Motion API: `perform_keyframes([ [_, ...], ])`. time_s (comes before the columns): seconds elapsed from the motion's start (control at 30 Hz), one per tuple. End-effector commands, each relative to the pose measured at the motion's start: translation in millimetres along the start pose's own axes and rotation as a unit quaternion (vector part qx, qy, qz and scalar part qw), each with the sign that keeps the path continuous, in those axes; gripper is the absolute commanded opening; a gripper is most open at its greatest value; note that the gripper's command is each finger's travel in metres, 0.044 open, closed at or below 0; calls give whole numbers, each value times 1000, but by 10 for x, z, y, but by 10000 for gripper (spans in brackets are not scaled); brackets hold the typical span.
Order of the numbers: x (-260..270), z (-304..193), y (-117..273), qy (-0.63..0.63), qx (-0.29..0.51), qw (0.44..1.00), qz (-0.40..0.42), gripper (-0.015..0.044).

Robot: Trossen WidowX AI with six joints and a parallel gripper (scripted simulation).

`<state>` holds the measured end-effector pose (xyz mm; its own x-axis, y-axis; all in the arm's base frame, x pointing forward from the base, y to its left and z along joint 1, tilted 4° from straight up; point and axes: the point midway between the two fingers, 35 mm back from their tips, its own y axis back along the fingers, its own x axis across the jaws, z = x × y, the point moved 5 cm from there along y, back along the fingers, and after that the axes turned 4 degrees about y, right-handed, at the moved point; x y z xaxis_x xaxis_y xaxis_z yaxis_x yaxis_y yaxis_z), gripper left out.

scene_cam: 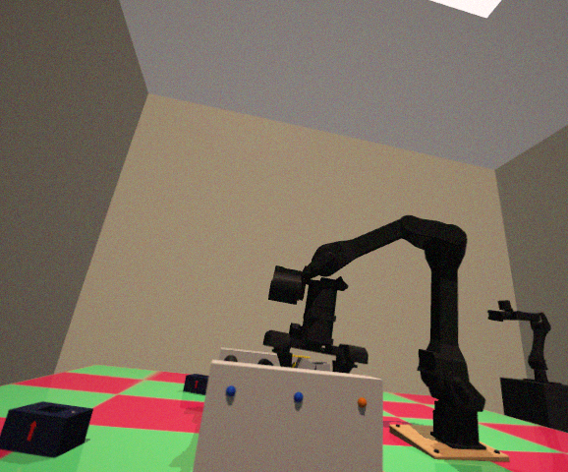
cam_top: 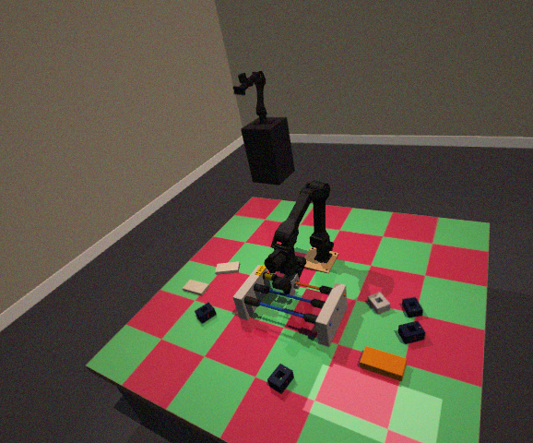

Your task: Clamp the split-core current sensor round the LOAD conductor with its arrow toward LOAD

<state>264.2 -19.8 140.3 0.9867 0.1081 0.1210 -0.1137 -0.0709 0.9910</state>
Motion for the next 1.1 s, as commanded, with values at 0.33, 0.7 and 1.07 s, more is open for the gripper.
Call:
perform_keyframes([
  [0.33, 4, 1, 5, 0, 0, 1000, 1, 0],
  [0.7, 4, 1, 5, 0, 0, 1000, 1, 0],
  [1.07, 4, 1, 5, 0, 0, 1000, 1, 0],
])
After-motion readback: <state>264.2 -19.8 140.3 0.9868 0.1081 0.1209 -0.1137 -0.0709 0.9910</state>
